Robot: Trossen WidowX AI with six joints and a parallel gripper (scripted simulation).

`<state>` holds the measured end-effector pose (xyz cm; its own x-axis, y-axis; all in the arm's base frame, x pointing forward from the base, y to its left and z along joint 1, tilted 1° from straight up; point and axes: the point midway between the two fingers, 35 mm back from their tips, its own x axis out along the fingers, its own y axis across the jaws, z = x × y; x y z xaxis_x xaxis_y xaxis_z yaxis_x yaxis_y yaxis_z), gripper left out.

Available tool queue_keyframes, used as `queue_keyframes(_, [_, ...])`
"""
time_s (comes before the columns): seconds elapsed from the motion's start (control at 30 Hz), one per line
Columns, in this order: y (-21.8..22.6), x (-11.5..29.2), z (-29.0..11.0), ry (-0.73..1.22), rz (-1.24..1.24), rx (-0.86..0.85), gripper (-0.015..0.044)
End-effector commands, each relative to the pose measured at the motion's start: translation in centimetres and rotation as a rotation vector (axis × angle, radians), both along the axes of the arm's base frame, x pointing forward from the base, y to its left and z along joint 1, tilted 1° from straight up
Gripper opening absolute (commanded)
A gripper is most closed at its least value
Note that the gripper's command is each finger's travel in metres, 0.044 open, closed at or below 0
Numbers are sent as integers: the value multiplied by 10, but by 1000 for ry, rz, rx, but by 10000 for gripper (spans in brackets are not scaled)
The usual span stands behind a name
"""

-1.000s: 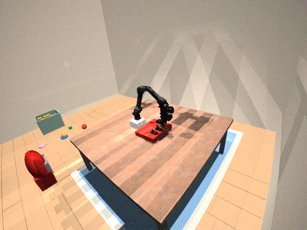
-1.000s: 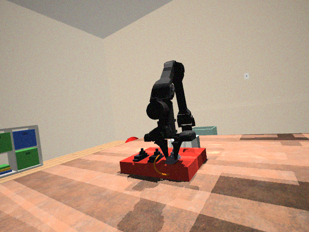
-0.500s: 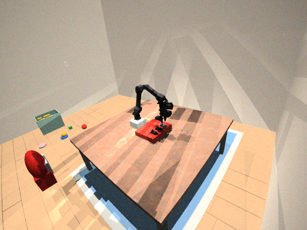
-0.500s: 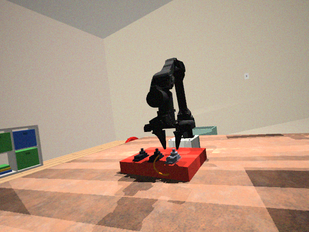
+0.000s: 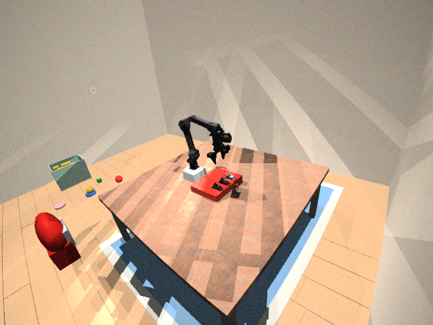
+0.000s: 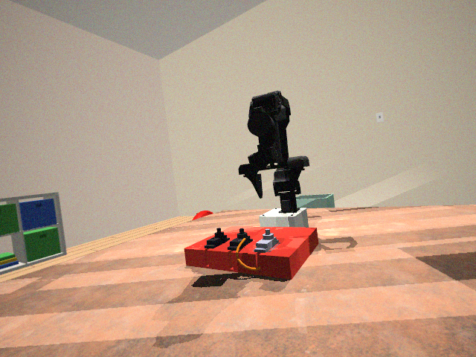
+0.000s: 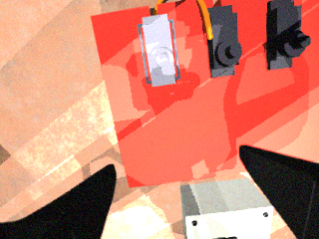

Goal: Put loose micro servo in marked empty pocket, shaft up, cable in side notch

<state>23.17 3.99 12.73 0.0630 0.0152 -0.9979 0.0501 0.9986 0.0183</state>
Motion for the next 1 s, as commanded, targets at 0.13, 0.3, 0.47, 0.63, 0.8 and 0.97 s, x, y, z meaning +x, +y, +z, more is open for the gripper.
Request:
queue_keyframes(0.13, [-1,-7,16,11,-2,-3,440])
queue_keyframes(0.3, [-2,-10,49,5,0,-1,440])
queue_keyframes(0.47, [-2,-10,49,5,0,-1,440])
queue_keyframes(0.63, [-2,-10,49,5,0,-1,440])
queue_keyframes(0.8, [-2,-10,49,5,0,-1,440])
queue_keyframes(0.97, [-2,-10,49,5,0,-1,440])
